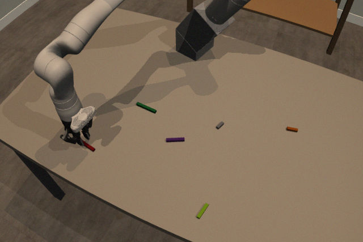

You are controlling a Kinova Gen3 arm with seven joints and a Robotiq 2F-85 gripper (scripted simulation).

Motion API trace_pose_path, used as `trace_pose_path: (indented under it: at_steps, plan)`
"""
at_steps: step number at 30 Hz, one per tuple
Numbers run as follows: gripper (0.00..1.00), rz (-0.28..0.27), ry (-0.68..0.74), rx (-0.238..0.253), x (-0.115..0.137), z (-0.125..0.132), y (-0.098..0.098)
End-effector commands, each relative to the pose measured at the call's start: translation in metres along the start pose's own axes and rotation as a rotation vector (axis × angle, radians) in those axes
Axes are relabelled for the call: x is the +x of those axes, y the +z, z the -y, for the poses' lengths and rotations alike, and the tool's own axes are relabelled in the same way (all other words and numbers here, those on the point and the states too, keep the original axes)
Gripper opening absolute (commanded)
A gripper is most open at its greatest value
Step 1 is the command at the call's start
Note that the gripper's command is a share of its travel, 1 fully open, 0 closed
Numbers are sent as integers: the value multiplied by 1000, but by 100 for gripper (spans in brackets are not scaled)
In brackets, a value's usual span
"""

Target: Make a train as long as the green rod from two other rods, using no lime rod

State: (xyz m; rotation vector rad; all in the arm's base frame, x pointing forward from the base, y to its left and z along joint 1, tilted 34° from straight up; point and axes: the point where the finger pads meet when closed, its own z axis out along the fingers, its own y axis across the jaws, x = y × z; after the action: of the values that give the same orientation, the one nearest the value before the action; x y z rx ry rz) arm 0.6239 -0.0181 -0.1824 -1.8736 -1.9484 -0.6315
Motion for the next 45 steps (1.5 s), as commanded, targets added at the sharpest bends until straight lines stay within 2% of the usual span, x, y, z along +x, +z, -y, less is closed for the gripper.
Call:
trace_pose_path:
  at_steps: [1,15,45]
  plan:
    - [24,-1,0,2,1,0,4]
    - [24,-1,0,2,1,0,11]
    - [24,-1,0,2,1,0,12]
